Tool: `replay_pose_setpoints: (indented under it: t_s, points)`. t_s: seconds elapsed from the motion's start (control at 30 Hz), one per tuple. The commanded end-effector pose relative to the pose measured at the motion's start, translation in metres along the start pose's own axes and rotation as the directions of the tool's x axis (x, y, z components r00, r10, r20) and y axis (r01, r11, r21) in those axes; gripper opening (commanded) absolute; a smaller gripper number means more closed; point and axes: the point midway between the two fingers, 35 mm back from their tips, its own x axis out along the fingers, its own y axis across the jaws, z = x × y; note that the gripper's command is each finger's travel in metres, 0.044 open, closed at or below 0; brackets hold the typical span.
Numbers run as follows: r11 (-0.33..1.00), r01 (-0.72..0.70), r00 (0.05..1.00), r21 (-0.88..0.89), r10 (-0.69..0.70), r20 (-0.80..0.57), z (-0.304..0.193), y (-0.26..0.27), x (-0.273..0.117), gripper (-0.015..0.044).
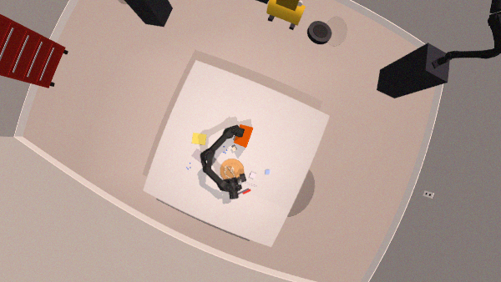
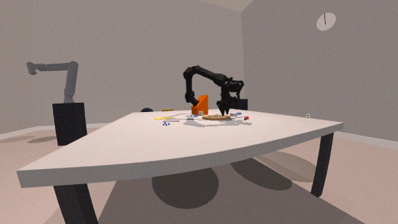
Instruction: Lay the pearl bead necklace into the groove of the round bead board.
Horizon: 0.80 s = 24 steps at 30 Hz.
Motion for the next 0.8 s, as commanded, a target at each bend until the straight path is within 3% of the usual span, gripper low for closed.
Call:
replay_pose_setpoints:
  t_s: [0.0, 0.07, 0.3, 0.47, 0.77]
  points:
    - [1.0, -0.004, 1.0, 0.002, 0.004, -0.001, 0.0, 0.0, 0.0, 0.044]
    - [1.0, -0.004, 1.0, 0.002, 0.004, -0.001, 0.0, 0.0, 0.0, 0.044]
    - [0.99, -0.006, 1.0, -0.143, 0.006, 0.0, -0.012, -0.001, -0.031, 0.0256]
    - [0.989, -0.006, 1.0, -0.148, 0.006, 0.0, -0.012, -0.001, -0.031, 0.0125]
    - [0.99, -0.003, 1.0, -0.141, 0.004, 0.008, -0.01, -0.002, -0.022, 0.012]
